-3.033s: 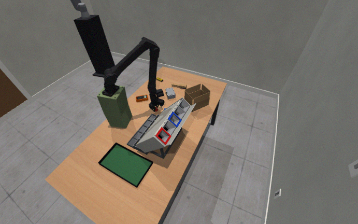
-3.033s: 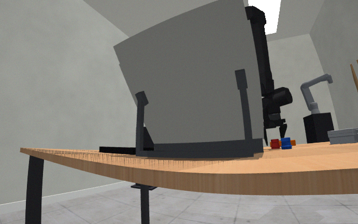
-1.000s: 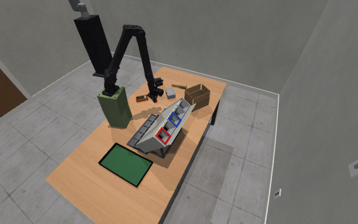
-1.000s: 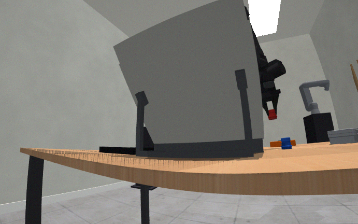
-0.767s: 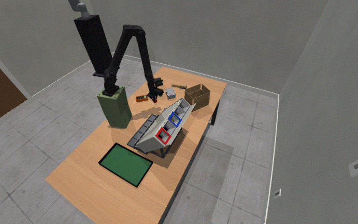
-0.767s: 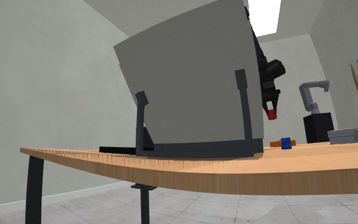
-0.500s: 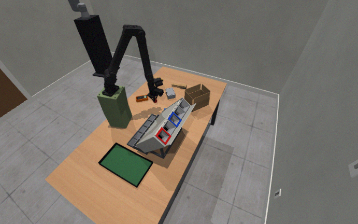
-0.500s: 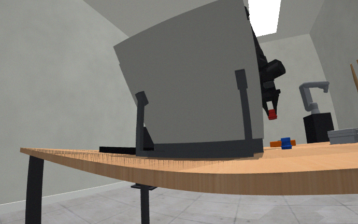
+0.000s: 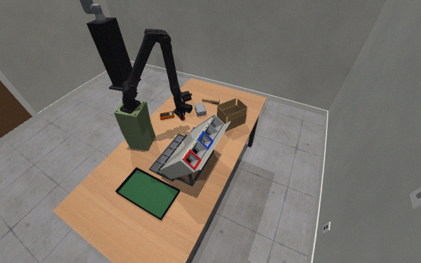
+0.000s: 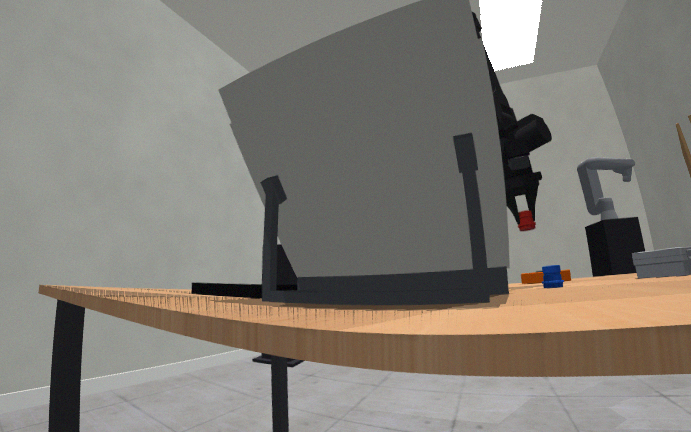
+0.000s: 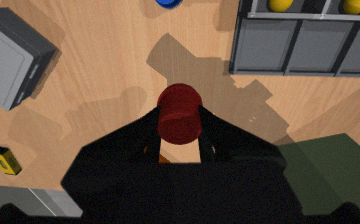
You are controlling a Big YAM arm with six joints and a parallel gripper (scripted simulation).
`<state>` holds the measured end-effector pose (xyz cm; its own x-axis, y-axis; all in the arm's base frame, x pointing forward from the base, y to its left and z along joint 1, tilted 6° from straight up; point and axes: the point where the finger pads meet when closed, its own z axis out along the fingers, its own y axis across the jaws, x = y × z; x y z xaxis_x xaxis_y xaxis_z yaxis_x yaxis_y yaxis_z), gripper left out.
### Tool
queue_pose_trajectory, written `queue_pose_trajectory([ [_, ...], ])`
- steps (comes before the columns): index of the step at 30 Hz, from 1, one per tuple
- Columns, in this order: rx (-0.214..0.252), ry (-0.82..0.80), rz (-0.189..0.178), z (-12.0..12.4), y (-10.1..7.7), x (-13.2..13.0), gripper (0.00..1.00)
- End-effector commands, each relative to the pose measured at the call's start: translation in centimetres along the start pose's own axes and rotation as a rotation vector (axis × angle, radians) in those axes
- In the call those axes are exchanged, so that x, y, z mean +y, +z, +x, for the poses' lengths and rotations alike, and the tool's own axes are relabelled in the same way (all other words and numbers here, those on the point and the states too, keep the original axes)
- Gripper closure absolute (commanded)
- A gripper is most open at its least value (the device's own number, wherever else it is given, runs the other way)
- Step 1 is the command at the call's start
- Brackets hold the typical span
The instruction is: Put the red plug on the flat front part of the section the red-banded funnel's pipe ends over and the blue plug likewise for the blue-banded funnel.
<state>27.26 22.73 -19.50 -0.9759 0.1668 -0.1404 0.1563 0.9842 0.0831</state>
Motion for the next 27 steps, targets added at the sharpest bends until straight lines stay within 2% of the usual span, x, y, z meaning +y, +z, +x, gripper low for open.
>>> queue_pose_trajectory([
  [1, -0.002, -0.003, -0.002, 0.37, 0.31, 0.08, 1.0],
  [9, -0.004, -0.002, -0.004, 0.37, 0.31, 0.08, 1.0],
  [24, 0.031, -0.006, 0.041, 0.39, 0.29, 0.09, 1.0],
  [27, 0.03, -0.006, 0.04, 0.41, 0.31, 0.09, 1.0],
])
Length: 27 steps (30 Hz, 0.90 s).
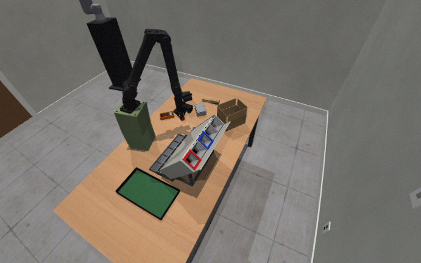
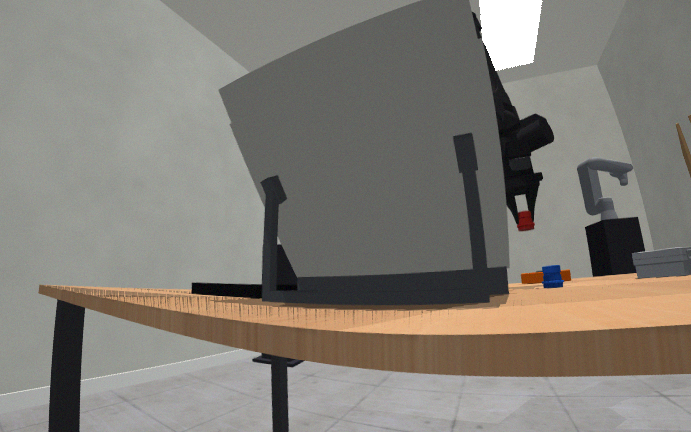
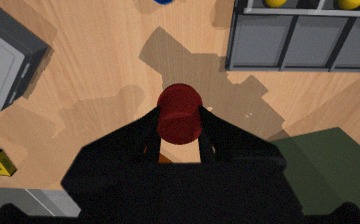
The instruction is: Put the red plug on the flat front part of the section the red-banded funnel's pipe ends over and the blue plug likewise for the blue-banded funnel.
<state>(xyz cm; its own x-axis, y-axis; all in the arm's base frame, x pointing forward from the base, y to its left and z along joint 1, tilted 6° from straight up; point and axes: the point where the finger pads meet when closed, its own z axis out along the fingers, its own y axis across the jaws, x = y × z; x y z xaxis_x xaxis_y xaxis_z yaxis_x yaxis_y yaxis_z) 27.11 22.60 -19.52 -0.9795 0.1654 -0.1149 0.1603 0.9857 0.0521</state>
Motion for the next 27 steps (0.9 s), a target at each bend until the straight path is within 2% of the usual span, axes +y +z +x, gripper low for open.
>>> queue_pose_trajectory([
  [1, 0.003, -0.005, 0.007, 0.29, 0.34, 0.26, 1.0],
  [27, -0.013, 0.002, -0.015, 0.76, 0.84, 0.08, 1.0],
])
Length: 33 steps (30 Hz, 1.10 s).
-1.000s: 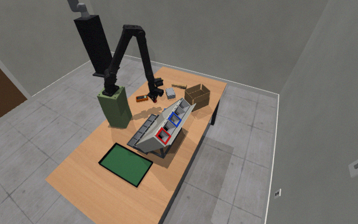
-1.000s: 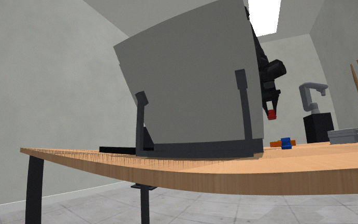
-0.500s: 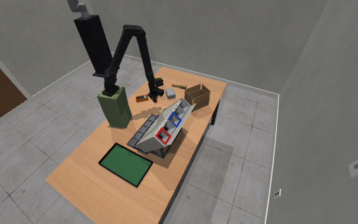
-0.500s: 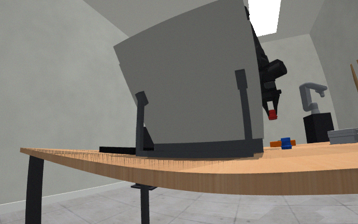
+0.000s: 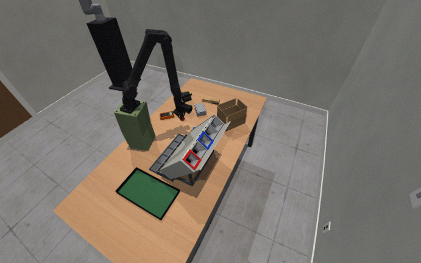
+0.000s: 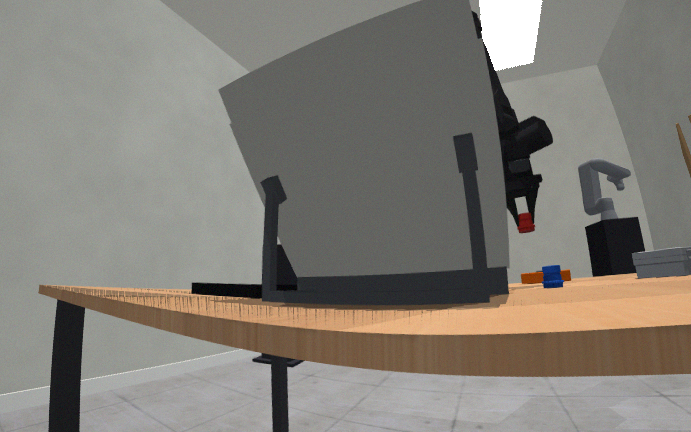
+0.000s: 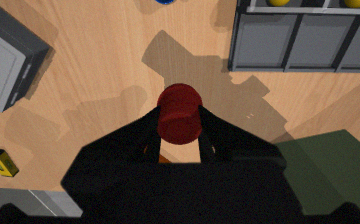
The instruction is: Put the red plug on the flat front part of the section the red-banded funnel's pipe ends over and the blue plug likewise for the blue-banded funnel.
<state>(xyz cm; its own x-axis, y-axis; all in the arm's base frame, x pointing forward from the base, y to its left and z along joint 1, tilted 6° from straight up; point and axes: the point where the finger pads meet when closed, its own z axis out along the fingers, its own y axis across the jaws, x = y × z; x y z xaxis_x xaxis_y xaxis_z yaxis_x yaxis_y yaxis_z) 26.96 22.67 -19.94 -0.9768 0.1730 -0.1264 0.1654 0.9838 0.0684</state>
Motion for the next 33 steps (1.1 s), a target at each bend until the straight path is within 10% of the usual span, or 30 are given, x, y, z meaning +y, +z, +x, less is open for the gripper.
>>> queue_pose_trajectory([
  [1, -0.002, -0.005, 0.0, 0.6, 0.4, 0.0, 1.0],
  [6, -0.003, -0.004, -0.002, 0.7, 0.5, 0.0, 1.0],
  [33, 0.004, 0.02, 0.012, -1.5, -1.3, -23.3, 1.0],
])
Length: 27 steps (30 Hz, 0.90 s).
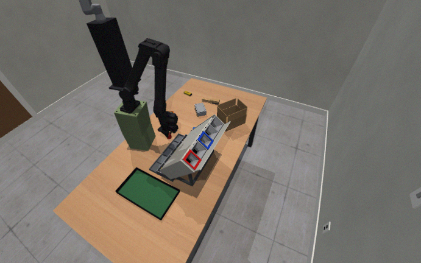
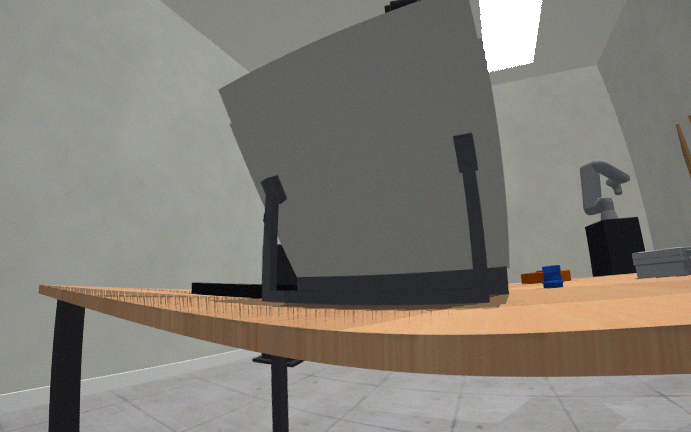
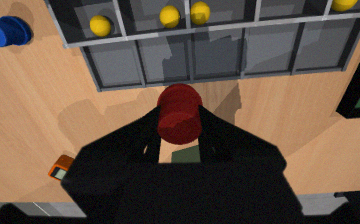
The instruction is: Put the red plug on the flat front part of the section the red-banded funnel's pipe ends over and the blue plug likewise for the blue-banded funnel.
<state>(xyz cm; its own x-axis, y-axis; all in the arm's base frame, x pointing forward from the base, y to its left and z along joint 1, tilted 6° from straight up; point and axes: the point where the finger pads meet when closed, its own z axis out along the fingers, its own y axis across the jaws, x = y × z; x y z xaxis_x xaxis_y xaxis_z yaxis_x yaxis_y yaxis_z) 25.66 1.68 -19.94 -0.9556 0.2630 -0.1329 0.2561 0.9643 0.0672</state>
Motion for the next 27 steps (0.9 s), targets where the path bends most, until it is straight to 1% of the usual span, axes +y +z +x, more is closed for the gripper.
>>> queue_pose_trajectory([
  [1, 0.017, -0.07, 0.001, 0.5, -0.2, -3.3, 1.0],
  [5, 0.022, -0.062, 0.01, 0.0, -0.3, -6.7, 1.0],
  [7, 0.022, -0.062, 0.01, 0.0, -0.3, -6.7, 1.0],
  [22, 0.031, -0.103, 0.022, -2.0, -1.0, -19.4, 1.0],
  [27, 0.031, -0.103, 0.022, -2.1, -1.0, -19.5, 1.0],
])
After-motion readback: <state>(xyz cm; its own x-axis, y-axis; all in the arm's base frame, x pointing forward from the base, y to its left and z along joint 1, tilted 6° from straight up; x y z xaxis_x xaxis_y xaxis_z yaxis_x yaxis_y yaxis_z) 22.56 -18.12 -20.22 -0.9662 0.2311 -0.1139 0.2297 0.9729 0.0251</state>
